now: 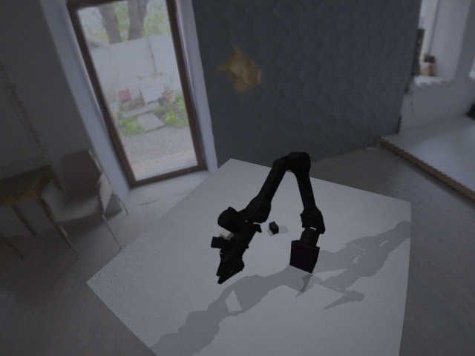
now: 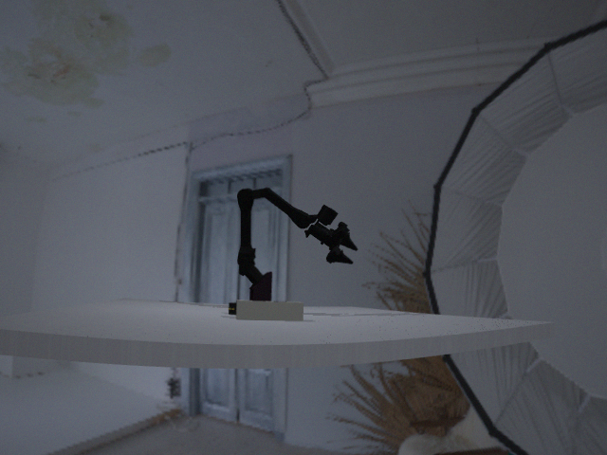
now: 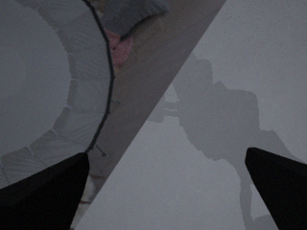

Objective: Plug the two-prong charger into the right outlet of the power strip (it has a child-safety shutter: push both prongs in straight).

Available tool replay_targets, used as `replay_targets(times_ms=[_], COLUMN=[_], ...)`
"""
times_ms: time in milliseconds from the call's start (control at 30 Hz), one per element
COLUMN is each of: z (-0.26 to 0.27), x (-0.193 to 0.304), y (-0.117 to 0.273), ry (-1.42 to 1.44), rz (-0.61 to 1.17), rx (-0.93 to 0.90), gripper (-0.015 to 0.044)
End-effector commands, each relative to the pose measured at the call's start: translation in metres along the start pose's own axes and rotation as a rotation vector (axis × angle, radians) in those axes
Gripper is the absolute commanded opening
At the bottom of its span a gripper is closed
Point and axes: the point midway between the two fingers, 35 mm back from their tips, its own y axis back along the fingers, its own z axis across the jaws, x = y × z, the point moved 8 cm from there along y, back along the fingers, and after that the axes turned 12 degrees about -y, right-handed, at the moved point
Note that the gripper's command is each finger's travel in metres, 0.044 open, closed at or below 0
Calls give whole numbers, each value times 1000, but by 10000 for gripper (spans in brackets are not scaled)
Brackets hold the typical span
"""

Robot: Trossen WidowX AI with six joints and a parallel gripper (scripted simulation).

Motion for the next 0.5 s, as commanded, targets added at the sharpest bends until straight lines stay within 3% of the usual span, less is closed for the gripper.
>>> replay_targets(times_ms=[0,467], z=[-17,-76], x=[-12,-43], y=[11,47], ry=[-63,-256], rz=[-19,-69], rx=[53,221], gripper=[440,440])
